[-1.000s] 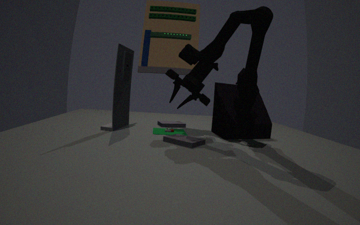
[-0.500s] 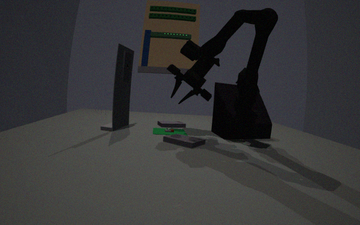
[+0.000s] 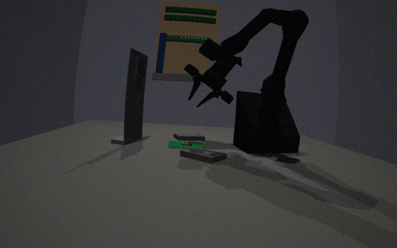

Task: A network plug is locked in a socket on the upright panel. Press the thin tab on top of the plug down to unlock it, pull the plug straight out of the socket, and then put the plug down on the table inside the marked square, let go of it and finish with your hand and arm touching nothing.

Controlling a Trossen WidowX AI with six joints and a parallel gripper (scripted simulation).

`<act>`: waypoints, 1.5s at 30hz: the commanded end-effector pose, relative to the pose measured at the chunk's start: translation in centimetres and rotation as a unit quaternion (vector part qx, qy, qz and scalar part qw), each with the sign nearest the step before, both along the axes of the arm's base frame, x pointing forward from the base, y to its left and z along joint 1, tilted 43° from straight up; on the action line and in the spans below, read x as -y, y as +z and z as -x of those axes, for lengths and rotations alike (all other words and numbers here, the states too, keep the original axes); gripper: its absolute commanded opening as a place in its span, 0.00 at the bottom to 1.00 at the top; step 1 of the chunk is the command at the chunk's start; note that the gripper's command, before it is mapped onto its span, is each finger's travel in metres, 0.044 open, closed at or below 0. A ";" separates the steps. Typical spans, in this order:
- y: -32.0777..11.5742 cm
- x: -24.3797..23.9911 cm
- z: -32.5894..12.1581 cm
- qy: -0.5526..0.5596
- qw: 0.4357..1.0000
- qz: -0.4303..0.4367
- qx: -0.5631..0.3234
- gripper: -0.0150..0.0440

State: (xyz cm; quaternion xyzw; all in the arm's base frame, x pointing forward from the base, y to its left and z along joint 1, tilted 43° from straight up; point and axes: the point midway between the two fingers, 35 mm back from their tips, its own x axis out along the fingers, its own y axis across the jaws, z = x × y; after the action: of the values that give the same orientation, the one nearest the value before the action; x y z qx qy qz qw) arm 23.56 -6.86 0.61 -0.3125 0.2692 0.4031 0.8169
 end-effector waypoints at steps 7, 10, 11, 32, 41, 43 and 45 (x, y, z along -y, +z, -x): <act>2.3 2.3 -0.4 0.002 1.000 0.003 0.003 0.52; 3.0 2.9 -0.4 0.002 1.000 0.003 0.004 0.52; 3.3 3.1 -0.4 0.003 1.000 0.003 0.004 0.52; 6.9 5.7 0.0 0.003 1.000 0.003 0.008 0.79; 6.9 5.7 0.0 0.003 1.000 0.003 0.008 1.00; 6.9 5.7 0.0 0.003 1.000 0.003 0.008 1.00; 6.9 5.7 0.0 0.003 1.000 0.003 0.008 1.00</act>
State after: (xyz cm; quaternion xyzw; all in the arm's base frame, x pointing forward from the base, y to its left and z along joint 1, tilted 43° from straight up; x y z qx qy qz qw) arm 23.54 -12.62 7.44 -0.3171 0.2655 0.4019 0.8170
